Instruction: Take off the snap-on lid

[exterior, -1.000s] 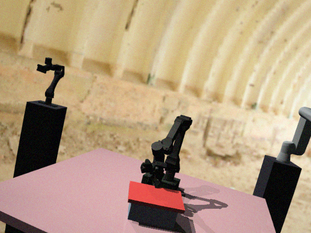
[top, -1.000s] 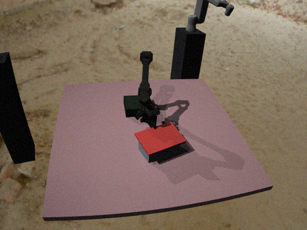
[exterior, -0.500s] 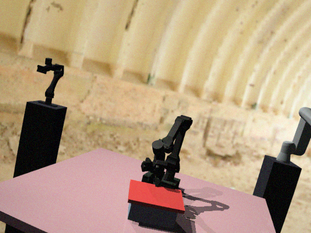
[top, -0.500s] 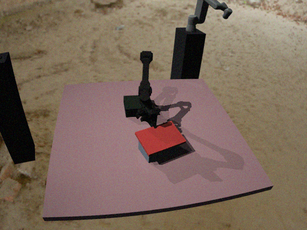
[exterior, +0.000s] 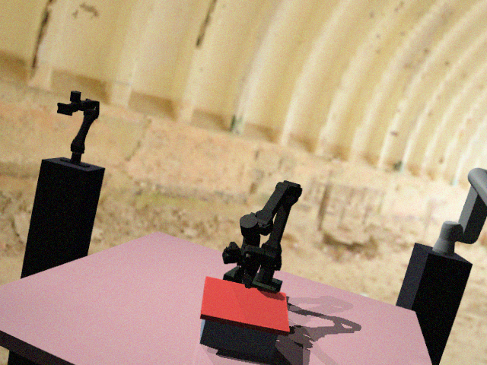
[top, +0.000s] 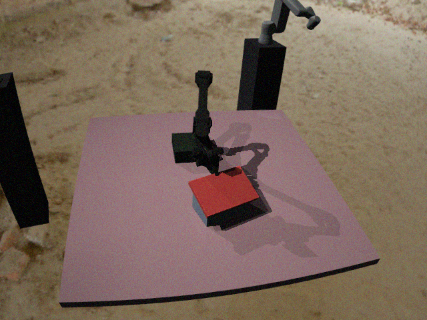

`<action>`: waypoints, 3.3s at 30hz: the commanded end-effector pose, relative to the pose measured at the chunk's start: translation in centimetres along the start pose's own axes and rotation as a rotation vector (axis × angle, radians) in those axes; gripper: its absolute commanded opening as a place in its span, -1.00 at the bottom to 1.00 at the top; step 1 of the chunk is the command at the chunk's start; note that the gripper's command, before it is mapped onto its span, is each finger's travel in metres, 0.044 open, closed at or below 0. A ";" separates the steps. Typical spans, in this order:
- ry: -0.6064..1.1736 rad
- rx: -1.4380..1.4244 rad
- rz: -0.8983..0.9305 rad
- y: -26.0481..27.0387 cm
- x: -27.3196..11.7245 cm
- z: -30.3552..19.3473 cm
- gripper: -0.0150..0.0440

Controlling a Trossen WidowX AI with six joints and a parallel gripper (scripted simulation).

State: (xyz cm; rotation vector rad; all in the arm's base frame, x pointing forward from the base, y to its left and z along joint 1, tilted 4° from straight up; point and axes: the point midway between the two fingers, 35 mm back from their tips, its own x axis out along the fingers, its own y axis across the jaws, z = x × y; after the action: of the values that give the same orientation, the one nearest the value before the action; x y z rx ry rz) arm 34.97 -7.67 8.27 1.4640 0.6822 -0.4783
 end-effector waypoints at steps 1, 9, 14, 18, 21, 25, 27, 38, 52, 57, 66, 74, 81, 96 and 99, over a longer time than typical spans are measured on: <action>-0.006 0.003 0.003 0.6 -0.3 0.1 -0.49; -0.006 0.003 0.004 1.8 -0.6 0.1 -0.49; -0.006 0.003 0.004 2.5 -0.7 0.1 -0.49; -0.006 0.003 0.004 3.1 -0.8 0.1 -0.49; -0.006 0.003 0.004 3.6 -0.9 0.1 -0.49; -0.005 0.003 0.005 4.2 -0.9 0.1 -0.49; -0.005 0.003 0.005 4.6 -0.9 0.1 -0.49; -0.005 0.003 0.006 6.5 -0.9 0.1 -0.49; -0.005 0.003 0.006 8.0 -2.0 0.1 -0.49; -0.005 0.003 0.006 8.5 -2.4 0.1 -0.49; -0.005 0.003 0.006 9.4 -3.2 0.1 -0.49; -0.005 0.003 0.006 10.1 -3.9 0.1 -0.49; -0.005 0.004 0.006 9.7 -3.7 -0.7 -0.49; -0.003 0.006 0.006 9.4 -4.0 -3.7 -0.49; -0.003 0.006 0.006 9.4 -4.0 -4.3 -0.49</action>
State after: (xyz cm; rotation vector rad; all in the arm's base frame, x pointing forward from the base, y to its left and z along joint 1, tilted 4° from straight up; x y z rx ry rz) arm 37.89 -3.68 17.58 1.4664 0.6891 -0.4835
